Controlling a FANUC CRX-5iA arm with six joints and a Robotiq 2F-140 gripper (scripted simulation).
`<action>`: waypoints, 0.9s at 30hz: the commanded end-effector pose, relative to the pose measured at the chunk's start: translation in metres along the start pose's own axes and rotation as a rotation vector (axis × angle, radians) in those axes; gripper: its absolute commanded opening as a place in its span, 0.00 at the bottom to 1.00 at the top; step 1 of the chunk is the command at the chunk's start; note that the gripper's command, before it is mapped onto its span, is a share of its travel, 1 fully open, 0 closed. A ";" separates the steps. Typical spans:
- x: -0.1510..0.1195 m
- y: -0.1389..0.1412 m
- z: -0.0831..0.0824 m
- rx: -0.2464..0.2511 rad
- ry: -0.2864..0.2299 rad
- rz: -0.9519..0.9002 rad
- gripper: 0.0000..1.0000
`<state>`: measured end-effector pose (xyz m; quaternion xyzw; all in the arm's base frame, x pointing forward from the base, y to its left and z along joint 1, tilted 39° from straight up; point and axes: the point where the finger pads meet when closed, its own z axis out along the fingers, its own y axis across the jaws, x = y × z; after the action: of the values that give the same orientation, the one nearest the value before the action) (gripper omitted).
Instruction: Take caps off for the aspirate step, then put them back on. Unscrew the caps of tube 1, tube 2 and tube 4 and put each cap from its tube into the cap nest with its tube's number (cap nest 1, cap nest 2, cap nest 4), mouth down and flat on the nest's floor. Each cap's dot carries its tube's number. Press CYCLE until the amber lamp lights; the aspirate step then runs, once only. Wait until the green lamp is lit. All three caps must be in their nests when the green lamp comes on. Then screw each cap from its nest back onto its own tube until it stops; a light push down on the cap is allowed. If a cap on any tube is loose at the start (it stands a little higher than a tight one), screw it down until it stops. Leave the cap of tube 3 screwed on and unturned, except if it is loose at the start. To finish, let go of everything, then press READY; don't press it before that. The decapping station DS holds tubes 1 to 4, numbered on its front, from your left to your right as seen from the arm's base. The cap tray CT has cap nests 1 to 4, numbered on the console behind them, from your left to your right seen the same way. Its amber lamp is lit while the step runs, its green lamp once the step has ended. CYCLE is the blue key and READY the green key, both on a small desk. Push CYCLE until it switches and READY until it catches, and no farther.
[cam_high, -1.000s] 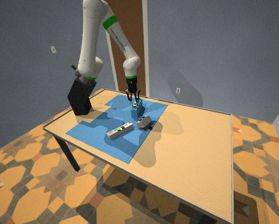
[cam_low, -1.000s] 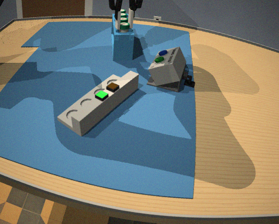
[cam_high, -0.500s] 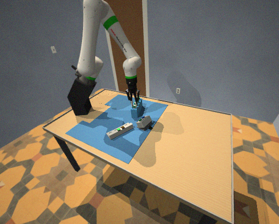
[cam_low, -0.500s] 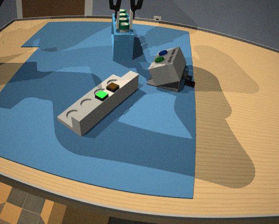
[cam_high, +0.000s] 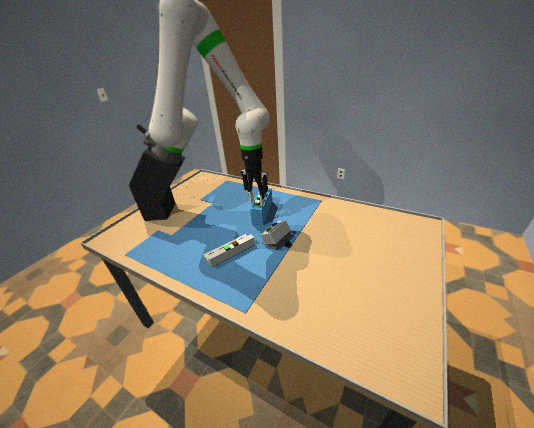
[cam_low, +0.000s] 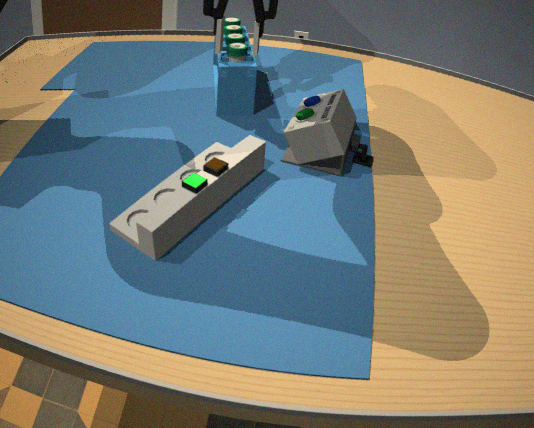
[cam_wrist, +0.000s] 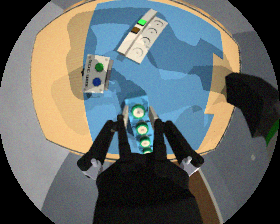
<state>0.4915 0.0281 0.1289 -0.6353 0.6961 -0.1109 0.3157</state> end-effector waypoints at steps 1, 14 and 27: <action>0.000 0.000 0.000 0.000 0.001 0.000 0.35; 0.000 0.000 -0.021 0.000 0.001 0.000 0.35; -0.024 0.006 -0.046 0.000 0.001 -0.250 0.35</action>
<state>0.4647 0.0195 0.1660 -0.6439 0.6874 -0.1157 0.3153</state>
